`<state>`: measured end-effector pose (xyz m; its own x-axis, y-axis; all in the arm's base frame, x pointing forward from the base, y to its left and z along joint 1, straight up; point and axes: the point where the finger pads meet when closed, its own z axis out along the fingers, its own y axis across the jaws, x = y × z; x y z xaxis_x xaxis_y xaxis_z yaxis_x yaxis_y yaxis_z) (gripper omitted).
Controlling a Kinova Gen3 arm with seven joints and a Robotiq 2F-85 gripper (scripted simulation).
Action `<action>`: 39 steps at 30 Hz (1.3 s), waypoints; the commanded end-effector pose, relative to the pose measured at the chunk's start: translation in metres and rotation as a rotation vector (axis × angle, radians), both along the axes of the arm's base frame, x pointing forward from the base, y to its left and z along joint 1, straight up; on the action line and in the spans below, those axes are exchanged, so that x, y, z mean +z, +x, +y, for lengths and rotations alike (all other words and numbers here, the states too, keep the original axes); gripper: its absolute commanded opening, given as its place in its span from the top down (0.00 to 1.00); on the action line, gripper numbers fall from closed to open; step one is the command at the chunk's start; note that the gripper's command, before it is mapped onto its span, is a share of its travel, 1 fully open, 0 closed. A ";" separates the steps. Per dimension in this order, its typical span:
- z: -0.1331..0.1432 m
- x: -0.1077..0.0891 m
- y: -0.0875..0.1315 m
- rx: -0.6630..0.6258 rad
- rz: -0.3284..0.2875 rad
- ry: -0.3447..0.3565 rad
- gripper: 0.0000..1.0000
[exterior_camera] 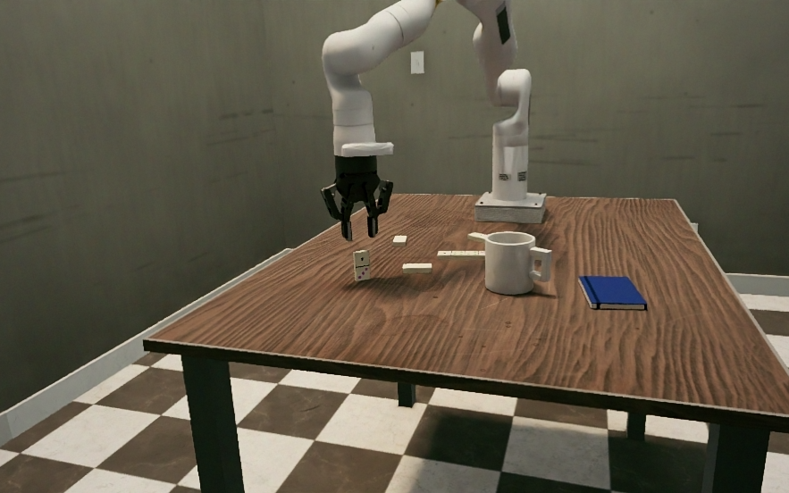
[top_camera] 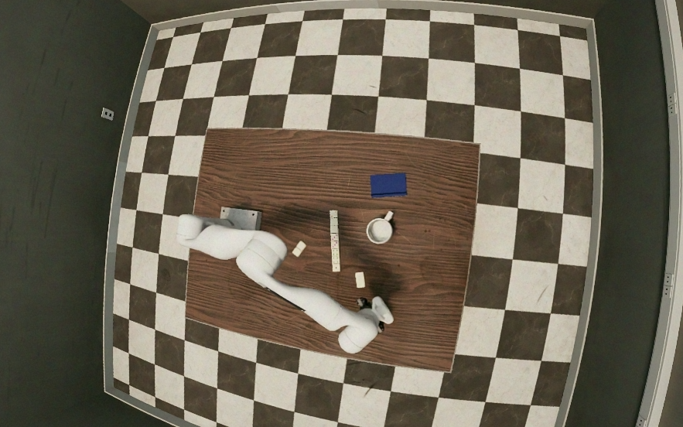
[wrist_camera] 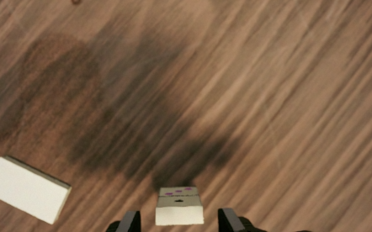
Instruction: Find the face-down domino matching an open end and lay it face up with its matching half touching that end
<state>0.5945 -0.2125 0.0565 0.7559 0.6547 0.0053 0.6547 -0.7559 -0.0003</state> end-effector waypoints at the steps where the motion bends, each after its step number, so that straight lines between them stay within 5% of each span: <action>1: 0.000 -0.001 0.000 0.000 -0.002 -0.001 0.50; 39: 0.000 -0.016 0.000 0.000 -0.002 -0.001 0.50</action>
